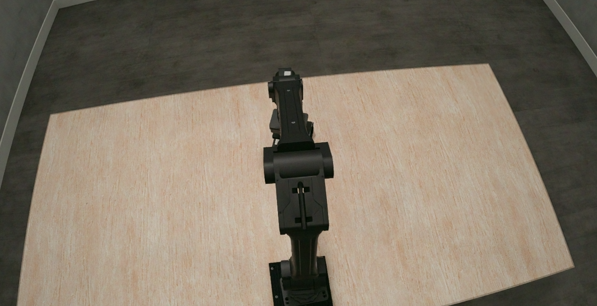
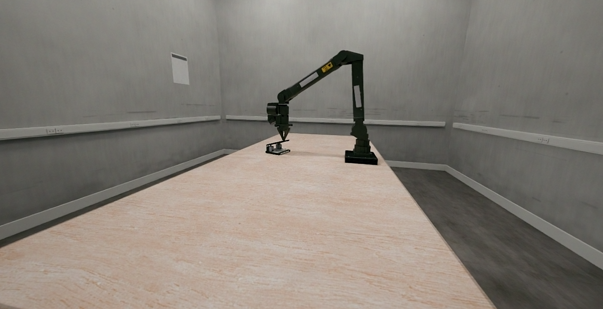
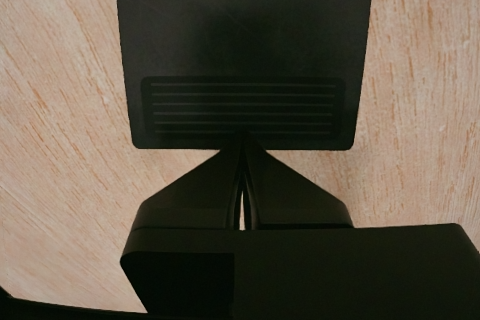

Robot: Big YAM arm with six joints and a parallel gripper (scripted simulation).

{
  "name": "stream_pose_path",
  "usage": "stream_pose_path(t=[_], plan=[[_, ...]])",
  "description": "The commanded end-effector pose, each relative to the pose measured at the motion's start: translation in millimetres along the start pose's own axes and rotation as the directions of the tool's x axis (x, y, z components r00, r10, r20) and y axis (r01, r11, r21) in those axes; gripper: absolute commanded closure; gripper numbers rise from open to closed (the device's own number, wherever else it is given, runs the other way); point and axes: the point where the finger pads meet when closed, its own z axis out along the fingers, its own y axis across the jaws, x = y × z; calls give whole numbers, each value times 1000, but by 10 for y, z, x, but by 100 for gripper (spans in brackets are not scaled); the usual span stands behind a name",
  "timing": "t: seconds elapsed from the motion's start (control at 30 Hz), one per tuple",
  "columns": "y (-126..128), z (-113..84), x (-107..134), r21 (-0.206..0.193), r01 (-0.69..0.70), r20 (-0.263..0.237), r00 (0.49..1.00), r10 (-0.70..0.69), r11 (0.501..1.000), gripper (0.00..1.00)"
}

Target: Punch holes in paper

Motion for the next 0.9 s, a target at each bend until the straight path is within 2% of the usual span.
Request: stream_pose_path(t=[0.0,0.37,0.87], plan=[[37,228,-6,2,-5,-10,1000,5,1000,100],[34,322,6,2,-5,-10,1000,5,1000,100],[29,327,5,3,-6,-10,1000,6,1000,100]])
